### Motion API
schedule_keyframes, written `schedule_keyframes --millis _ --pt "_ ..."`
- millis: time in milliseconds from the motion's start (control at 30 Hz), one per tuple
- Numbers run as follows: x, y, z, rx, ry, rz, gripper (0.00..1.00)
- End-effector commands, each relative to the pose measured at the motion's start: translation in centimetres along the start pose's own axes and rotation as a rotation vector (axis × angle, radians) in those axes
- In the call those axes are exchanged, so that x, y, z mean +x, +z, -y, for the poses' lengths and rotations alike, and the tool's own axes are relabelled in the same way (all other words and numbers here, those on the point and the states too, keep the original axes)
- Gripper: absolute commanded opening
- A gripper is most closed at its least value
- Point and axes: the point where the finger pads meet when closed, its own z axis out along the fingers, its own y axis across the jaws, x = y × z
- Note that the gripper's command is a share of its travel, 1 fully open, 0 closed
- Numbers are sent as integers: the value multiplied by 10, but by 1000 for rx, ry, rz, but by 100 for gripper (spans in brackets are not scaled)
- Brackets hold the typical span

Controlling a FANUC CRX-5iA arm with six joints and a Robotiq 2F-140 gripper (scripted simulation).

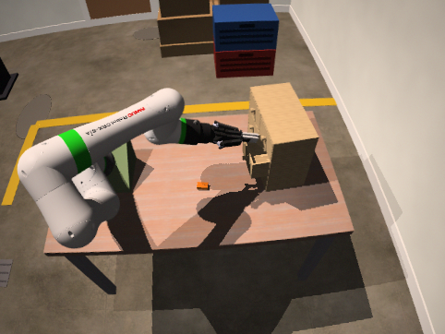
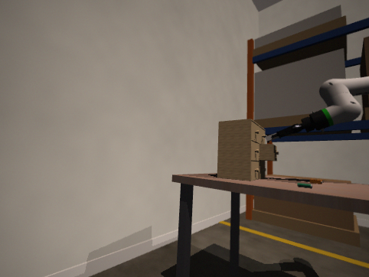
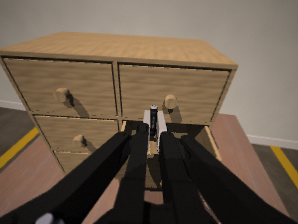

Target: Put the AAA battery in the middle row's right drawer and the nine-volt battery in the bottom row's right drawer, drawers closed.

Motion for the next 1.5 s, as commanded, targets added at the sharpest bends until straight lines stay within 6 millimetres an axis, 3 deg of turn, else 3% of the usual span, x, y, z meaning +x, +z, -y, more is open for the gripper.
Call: schedule_keyframes --millis 0,300,333,967,1467 --pt "0 0 0 0 0 0 8" --pt "0 0 0 0 0 0 15" --pt "0 0 0 0 0 0 100" --pt "-1 -4 0 0 0 0 100" --pt "-16 -56 0 0 0 0 100"
